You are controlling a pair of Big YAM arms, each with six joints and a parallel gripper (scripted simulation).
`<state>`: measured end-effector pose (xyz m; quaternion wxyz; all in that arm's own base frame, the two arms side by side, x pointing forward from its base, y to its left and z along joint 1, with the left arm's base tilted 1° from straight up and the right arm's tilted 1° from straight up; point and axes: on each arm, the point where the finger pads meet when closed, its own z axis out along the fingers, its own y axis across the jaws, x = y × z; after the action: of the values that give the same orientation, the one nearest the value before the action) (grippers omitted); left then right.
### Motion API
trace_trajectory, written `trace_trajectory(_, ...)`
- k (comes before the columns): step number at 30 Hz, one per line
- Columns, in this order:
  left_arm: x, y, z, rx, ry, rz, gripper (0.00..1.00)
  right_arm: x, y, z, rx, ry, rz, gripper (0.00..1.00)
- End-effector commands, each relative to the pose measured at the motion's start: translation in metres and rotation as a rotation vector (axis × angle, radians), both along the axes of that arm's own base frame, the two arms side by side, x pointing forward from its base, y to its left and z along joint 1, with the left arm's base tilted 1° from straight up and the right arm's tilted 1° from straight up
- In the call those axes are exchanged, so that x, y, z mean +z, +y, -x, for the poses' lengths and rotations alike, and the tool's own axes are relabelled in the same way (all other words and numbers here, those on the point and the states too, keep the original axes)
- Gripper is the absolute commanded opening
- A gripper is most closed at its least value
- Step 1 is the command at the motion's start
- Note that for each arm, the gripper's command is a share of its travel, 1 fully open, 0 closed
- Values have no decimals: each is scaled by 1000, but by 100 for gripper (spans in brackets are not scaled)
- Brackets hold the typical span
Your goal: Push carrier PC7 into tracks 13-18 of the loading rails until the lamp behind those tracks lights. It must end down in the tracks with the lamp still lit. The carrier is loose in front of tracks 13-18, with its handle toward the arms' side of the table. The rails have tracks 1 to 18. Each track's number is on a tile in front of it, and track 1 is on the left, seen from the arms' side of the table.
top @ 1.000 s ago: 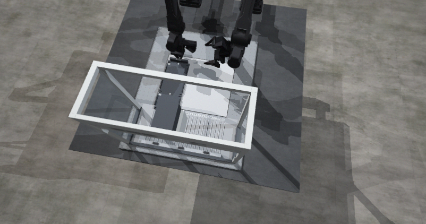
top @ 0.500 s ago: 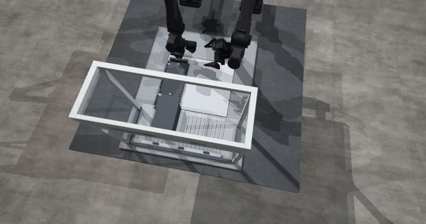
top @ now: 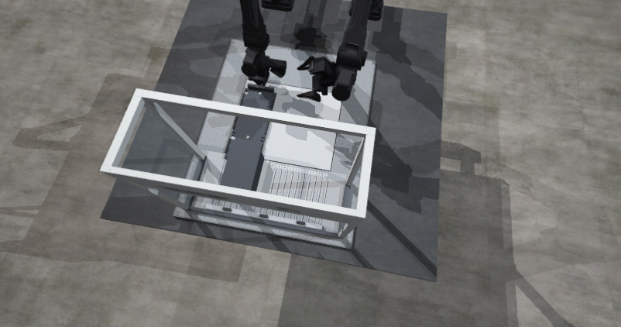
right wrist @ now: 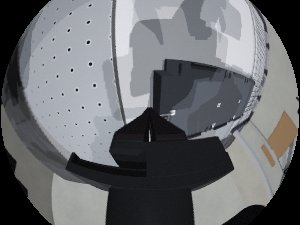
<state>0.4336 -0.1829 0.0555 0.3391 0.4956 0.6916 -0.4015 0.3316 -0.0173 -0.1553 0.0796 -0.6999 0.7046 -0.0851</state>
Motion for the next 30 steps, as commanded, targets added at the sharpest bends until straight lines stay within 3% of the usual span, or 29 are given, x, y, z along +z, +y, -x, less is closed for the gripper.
trace_trajectory(1,1,1,-14,12,-14,2,100,7,0,-53,2,-130,3,0)
trace_trajectory(11,1,0,-16,2,-23,1,100,10,0,-38,2,-136,2,0)
trace_trajectory(30,0,-3,-19,-8,-24,0,100,76,1,-9,2,-132,2,0)
